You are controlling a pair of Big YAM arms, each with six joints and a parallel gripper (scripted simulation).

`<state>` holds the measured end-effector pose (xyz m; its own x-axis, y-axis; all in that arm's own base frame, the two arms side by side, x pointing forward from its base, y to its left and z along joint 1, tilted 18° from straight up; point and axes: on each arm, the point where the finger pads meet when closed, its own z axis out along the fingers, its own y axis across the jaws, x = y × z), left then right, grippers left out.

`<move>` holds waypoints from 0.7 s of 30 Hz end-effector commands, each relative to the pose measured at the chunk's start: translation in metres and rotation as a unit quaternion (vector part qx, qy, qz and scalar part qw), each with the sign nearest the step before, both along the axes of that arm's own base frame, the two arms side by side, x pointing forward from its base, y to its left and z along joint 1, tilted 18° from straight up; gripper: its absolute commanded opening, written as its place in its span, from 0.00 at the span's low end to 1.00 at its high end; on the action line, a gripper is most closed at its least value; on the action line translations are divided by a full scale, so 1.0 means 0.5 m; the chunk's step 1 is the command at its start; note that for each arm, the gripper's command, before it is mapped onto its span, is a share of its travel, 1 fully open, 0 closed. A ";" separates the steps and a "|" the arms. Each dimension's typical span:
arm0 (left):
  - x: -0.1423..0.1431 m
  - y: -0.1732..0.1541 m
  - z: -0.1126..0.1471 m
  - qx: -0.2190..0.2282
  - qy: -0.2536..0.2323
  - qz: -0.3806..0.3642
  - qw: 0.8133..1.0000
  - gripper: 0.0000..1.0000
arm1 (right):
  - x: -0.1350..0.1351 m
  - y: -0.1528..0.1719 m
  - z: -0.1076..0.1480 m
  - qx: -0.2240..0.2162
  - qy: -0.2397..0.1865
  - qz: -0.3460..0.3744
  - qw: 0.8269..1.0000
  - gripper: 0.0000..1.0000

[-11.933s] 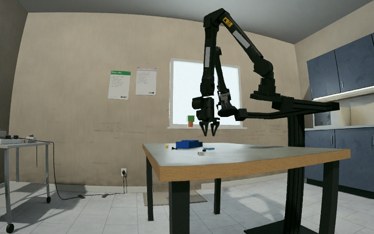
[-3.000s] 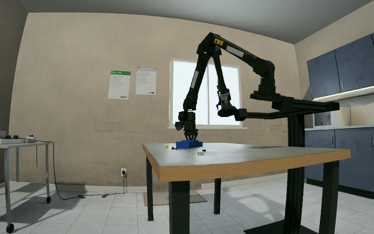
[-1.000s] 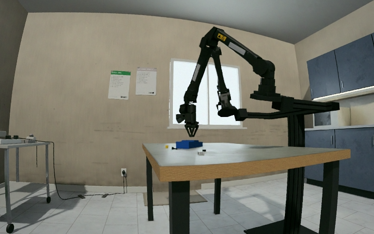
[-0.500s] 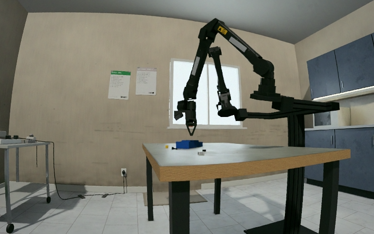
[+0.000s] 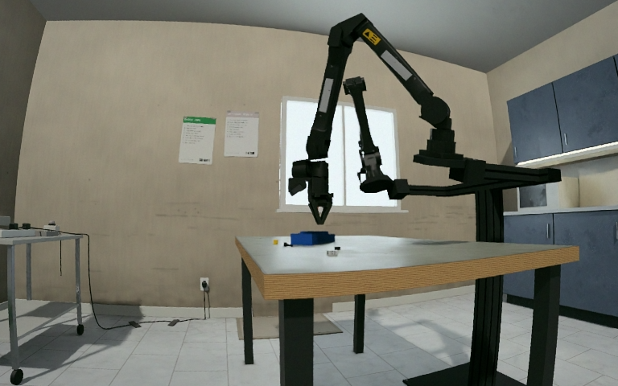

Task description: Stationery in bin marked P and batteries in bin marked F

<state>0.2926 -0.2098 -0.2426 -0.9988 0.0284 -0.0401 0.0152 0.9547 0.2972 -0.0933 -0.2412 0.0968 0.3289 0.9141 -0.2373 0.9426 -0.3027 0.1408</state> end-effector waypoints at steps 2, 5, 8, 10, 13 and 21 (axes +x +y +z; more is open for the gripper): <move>0.020 0.054 0.027 -0.007 -0.006 -0.011 1.000 0.29 | -0.025 -0.032 0.042 -0.015 0.006 -0.011 1.000 1.00; 0.028 0.102 0.042 -0.006 -0.006 -0.011 1.000 0.29 | -0.025 -0.032 0.042 -0.015 0.006 -0.011 1.000 1.00; 0.036 0.151 0.057 -0.005 -0.006 -0.011 1.000 0.29 | -0.025 -0.032 0.042 -0.015 0.006 -0.011 1.000 1.00; 0.042 0.182 0.067 -0.005 -0.006 -0.011 1.000 0.29 | -0.025 -0.032 0.042 -0.015 0.006 -0.011 1.000 1.00; 0.047 0.214 0.077 -0.004 -0.006 -0.011 1.000 0.29 | -0.025 -0.032 0.042 -0.015 0.006 -0.011 1.000 1.00; 0.066 0.326 0.113 -0.002 -0.006 -0.011 1.000 0.29 | -0.025 -0.032 0.042 -0.015 0.006 -0.011 1.000 1.00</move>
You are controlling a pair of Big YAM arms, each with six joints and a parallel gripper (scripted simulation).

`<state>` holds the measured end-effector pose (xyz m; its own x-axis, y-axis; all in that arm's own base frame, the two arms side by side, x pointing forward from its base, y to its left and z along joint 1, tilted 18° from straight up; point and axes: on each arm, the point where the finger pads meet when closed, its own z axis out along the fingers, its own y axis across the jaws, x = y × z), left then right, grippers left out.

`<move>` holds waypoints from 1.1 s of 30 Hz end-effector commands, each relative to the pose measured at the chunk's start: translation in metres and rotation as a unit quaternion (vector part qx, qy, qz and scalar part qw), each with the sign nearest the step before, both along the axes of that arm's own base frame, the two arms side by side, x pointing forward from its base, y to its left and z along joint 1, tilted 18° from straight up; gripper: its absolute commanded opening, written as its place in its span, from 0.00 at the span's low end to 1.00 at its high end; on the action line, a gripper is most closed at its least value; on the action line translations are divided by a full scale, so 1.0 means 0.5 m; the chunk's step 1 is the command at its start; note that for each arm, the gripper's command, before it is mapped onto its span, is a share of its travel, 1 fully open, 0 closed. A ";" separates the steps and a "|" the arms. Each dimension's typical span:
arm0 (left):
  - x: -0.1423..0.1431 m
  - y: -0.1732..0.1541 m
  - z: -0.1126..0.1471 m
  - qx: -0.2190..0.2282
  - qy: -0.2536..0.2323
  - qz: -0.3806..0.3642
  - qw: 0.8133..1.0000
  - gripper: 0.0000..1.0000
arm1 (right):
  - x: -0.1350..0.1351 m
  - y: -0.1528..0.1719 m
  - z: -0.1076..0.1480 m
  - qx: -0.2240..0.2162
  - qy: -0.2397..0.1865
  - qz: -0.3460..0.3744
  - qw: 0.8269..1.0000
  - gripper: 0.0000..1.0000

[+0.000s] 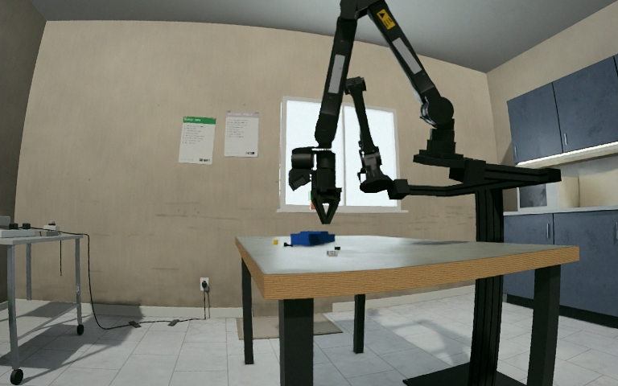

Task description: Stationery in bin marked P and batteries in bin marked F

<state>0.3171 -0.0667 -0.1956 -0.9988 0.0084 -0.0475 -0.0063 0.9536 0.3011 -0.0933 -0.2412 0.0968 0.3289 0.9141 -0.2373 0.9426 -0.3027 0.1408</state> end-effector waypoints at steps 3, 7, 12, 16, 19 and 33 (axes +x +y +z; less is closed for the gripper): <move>0.025 0.087 0.035 -0.003 -0.002 -0.021 1.000 0.29 | -0.025 -0.032 0.042 -0.015 0.006 -0.011 1.000 1.00; 0.035 0.151 0.055 -0.003 -0.002 -0.021 1.000 0.29 | -0.025 -0.032 0.042 -0.015 0.006 -0.011 1.000 1.00; 0.042 0.198 0.071 -0.002 -0.002 -0.021 1.000 0.29 | -0.025 -0.032 0.042 -0.015 0.006 -0.011 1.000 1.00; 0.047 0.256 0.090 -0.001 0.006 -0.021 1.000 0.29 | -0.025 -0.032 0.042 -0.015 0.006 -0.011 1.000 1.00; 0.024 0.257 0.068 -0.002 0.022 -0.021 1.000 0.29 | -0.025 -0.032 0.042 -0.015 0.006 -0.011 1.000 1.00; 0.053 0.243 0.072 0.000 0.013 -0.023 1.000 0.29 | -0.025 -0.032 0.042 -0.015 0.006 -0.011 1.000 1.00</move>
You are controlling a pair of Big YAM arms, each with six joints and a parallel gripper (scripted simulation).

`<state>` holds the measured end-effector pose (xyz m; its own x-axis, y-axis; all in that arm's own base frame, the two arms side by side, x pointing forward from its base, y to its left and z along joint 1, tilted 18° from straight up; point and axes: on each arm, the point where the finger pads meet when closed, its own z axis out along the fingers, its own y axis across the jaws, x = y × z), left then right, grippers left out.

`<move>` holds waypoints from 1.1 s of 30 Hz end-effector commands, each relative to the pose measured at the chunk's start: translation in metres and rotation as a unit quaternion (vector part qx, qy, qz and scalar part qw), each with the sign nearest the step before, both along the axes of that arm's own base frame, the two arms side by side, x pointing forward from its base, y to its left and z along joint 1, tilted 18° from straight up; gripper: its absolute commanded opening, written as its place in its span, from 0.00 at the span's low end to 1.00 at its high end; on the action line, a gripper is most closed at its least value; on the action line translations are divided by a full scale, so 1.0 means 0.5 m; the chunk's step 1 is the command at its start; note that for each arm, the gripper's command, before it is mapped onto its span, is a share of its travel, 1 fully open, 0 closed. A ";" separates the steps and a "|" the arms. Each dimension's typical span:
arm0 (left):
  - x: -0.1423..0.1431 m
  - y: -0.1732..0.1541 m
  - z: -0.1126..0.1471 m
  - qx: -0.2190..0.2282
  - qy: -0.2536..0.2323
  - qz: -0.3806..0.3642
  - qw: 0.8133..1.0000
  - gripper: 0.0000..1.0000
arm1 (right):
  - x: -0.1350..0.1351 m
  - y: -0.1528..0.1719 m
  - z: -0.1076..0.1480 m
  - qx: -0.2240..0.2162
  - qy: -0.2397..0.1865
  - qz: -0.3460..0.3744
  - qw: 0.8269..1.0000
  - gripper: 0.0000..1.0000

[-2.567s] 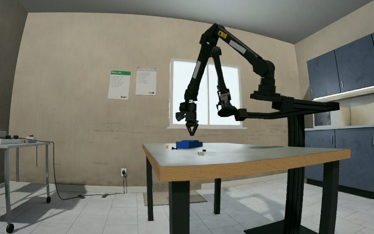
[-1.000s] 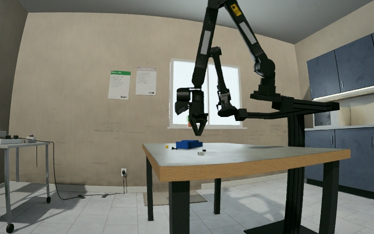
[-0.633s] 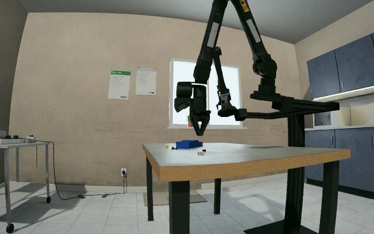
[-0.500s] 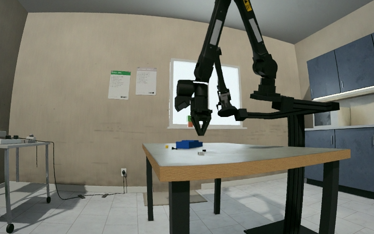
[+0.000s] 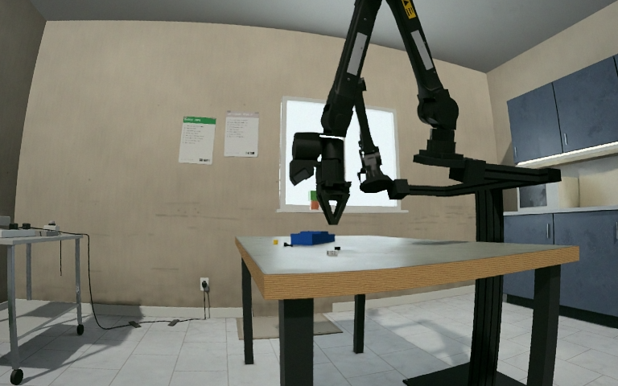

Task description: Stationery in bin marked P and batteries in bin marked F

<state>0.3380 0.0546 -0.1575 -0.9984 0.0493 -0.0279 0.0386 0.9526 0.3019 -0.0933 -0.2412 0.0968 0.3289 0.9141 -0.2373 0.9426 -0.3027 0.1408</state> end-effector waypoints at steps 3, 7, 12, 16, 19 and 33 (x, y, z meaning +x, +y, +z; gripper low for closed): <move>0.009 -0.012 -0.003 -0.001 0.003 -0.008 1.000 0.29 | -0.025 -0.032 0.042 -0.015 0.006 -0.011 1.000 1.00; 0.012 -0.004 0.003 0.000 -0.005 -0.002 1.000 0.29 | -0.025 -0.032 0.042 -0.015 0.006 -0.011 1.000 1.00; 0.012 -0.004 0.003 0.000 -0.005 -0.002 1.000 0.29 | -0.025 -0.032 0.042 -0.015 0.006 -0.011 1.000 1.00; 0.012 -0.005 0.003 0.000 -0.005 -0.002 1.000 0.29 | -0.025 -0.032 0.042 -0.015 0.006 -0.011 1.000 1.00; 0.012 -0.005 0.003 0.000 -0.005 -0.002 1.000 0.29 | -0.025 -0.032 0.042 -0.015 0.006 -0.011 1.000 1.00; 0.017 0.012 -0.029 -0.001 -0.005 -0.001 1.000 0.29 | -0.025 -0.032 0.042 -0.015 0.006 -0.011 1.000 1.00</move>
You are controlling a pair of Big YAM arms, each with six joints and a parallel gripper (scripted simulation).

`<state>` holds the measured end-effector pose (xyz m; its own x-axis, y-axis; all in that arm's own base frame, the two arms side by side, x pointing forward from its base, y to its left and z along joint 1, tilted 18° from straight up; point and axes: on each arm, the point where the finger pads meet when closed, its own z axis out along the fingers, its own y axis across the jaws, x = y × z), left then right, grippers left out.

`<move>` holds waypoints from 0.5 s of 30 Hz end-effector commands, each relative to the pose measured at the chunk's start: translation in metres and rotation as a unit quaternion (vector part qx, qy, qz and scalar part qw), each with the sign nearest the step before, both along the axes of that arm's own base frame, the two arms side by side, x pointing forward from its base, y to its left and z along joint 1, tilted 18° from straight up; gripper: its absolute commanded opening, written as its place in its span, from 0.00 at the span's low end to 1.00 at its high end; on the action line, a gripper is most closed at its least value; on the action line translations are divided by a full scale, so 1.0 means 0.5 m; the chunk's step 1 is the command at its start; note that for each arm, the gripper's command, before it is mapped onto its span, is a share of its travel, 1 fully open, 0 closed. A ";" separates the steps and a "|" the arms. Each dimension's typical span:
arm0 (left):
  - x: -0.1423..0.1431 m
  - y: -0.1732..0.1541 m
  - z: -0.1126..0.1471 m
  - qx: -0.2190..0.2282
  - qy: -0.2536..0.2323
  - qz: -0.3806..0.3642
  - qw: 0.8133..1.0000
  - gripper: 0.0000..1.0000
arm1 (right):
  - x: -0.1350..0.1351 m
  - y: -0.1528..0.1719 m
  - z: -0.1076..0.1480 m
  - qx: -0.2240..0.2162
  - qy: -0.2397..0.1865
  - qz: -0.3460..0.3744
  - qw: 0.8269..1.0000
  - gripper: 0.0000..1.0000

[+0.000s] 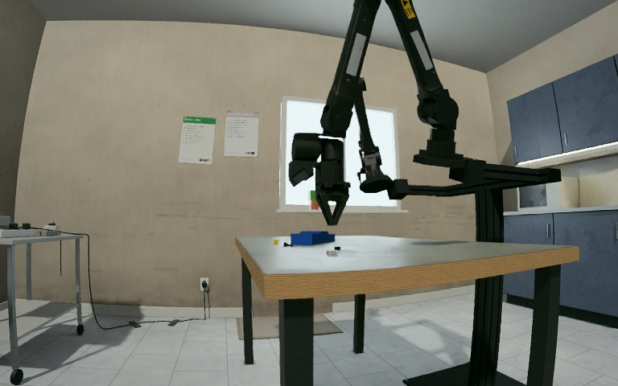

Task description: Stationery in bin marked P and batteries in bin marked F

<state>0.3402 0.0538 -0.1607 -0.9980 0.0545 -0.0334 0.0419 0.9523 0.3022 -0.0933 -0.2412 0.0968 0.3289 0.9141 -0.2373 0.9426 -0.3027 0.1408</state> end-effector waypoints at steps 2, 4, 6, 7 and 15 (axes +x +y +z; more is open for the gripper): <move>0.011 0.018 -0.038 -0.001 -0.002 0.002 1.000 0.29 | -0.025 -0.032 0.042 -0.015 0.006 -0.011 1.000 1.00; 0.010 0.023 -0.054 -0.001 -0.001 0.002 1.000 0.29 | -0.025 -0.032 0.042 -0.015 0.006 -0.011 1.000 1.00; 0.009 0.028 -0.070 -0.001 -0.001 0.002 1.000 0.29 | -0.025 -0.032 0.042 -0.015 0.006 -0.011 1.000 1.00; 0.009 0.030 -0.078 -0.001 -0.001 0.002 1.000 0.29 | -0.025 -0.032 0.042 -0.015 0.006 -0.011 1.000 1.00; 0.017 0.039 -0.114 -0.001 0.000 0.000 1.000 0.29 | -0.025 -0.032 0.042 -0.015 0.006 -0.011 1.000 1.00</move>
